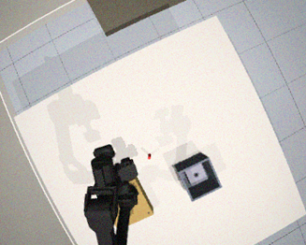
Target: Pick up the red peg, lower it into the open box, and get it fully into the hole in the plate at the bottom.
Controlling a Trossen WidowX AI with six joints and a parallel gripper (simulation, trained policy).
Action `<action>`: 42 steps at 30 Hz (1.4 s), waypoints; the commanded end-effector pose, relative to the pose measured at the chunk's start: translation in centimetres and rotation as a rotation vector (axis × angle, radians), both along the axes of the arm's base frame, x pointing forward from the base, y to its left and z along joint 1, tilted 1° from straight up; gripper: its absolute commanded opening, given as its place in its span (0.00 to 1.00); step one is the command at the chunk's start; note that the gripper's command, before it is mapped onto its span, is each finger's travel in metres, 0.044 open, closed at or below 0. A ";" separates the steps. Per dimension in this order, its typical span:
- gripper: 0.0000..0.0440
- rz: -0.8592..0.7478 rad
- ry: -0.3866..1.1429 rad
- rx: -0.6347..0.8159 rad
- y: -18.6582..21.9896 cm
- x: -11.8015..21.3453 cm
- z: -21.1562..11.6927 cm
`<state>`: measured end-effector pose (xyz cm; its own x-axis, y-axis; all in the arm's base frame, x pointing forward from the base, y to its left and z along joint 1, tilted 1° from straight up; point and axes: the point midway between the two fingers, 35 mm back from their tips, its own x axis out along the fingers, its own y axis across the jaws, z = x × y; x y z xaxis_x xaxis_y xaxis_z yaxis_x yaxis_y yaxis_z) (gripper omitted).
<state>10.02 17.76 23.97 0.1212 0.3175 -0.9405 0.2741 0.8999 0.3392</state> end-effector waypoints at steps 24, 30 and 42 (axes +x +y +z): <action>1.00 -0.693 0.253 -0.229 -3.8 6.0 -8.7; 1.00 -0.771 0.289 -0.269 -4.7 6.5 -10.8; 1.00 -0.870 0.334 -0.337 -6.4 7.1 -15.6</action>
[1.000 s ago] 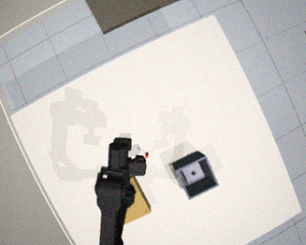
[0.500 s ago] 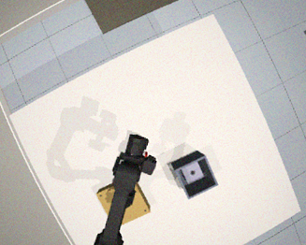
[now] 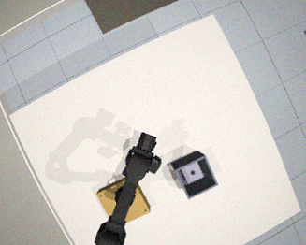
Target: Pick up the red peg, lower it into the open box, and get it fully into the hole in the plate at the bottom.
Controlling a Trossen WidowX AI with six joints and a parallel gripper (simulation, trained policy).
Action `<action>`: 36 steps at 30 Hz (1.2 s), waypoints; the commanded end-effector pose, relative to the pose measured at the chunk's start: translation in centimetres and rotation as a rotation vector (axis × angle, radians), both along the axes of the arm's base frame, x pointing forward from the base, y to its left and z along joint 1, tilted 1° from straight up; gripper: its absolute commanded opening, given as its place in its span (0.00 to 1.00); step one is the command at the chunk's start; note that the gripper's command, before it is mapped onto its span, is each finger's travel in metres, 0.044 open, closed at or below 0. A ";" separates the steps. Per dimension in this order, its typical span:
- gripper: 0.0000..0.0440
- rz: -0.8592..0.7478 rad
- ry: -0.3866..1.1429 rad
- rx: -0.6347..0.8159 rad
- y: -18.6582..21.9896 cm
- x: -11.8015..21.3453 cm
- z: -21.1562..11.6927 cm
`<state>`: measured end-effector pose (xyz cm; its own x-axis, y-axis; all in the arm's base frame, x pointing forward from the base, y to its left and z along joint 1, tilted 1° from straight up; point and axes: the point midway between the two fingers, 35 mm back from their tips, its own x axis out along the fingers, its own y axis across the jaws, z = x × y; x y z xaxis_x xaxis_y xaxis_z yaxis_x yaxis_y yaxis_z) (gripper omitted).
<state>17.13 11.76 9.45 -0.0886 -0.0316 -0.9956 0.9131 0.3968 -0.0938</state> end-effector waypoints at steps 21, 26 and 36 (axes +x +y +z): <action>0.82 -0.155 0.000 -0.055 -2.5 0.6 -8.0; 0.52 -0.159 -0.005 -0.044 -2.3 1.1 -9.0; 0.03 -0.129 -0.022 -0.009 -1.8 2.2 -9.7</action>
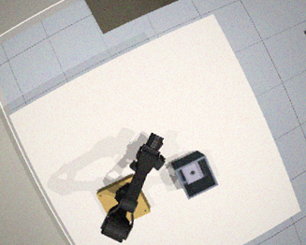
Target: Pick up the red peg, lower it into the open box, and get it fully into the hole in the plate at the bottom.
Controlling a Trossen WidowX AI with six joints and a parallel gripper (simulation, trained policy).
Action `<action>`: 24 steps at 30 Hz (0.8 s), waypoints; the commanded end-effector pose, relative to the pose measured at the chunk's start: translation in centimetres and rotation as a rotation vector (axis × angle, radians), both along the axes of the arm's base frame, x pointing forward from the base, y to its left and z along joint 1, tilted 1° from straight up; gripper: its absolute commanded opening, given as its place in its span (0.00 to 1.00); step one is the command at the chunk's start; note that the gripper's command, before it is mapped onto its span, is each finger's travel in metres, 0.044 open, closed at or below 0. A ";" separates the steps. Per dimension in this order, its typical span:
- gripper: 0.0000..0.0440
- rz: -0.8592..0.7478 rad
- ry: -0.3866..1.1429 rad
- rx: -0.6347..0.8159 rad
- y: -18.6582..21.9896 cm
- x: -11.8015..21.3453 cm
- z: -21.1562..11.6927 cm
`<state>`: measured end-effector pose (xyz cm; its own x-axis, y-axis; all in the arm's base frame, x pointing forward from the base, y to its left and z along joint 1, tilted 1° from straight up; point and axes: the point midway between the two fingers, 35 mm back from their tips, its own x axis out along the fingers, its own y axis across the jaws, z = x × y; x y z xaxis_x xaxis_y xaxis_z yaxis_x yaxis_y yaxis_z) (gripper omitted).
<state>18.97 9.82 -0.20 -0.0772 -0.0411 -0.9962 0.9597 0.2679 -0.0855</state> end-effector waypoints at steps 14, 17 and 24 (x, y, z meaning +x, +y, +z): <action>0.00 -0.041 -0.126 0.092 0.5 2.6 4.0; 0.00 -0.044 -0.157 0.108 0.4 3.1 5.2; 0.00 -0.040 -0.225 0.127 -0.1 4.5 8.2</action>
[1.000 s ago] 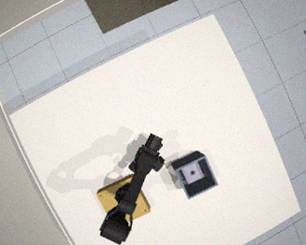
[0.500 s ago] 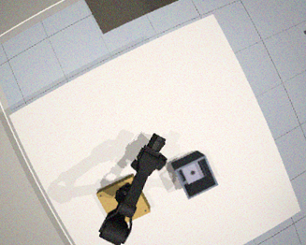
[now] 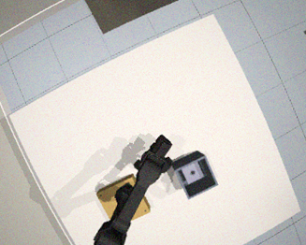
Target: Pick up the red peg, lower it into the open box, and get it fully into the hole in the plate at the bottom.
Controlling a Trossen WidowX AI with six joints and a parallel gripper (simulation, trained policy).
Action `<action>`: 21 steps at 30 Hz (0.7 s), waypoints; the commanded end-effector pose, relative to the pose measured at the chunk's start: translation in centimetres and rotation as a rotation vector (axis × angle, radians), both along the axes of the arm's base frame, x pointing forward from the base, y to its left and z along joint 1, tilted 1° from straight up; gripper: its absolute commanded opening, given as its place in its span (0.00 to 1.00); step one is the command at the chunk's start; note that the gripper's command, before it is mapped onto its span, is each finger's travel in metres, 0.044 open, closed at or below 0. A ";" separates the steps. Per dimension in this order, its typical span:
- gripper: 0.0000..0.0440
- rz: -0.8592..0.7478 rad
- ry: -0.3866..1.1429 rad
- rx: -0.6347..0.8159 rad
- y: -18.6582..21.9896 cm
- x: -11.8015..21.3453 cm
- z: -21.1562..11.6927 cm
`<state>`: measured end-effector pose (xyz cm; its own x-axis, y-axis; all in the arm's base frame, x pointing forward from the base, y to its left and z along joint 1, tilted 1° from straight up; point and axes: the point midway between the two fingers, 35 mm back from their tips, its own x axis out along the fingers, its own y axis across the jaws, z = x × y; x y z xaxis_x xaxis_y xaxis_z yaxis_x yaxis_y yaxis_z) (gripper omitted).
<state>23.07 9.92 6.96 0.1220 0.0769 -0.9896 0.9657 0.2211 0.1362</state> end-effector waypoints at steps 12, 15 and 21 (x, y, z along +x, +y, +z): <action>0.00 0.001 -0.112 -0.020 -3.2 2.3 6.0; 0.00 -0.006 -0.122 -0.033 -4.2 2.6 6.9; 0.00 -0.026 -0.134 -0.065 -6.4 3.2 8.0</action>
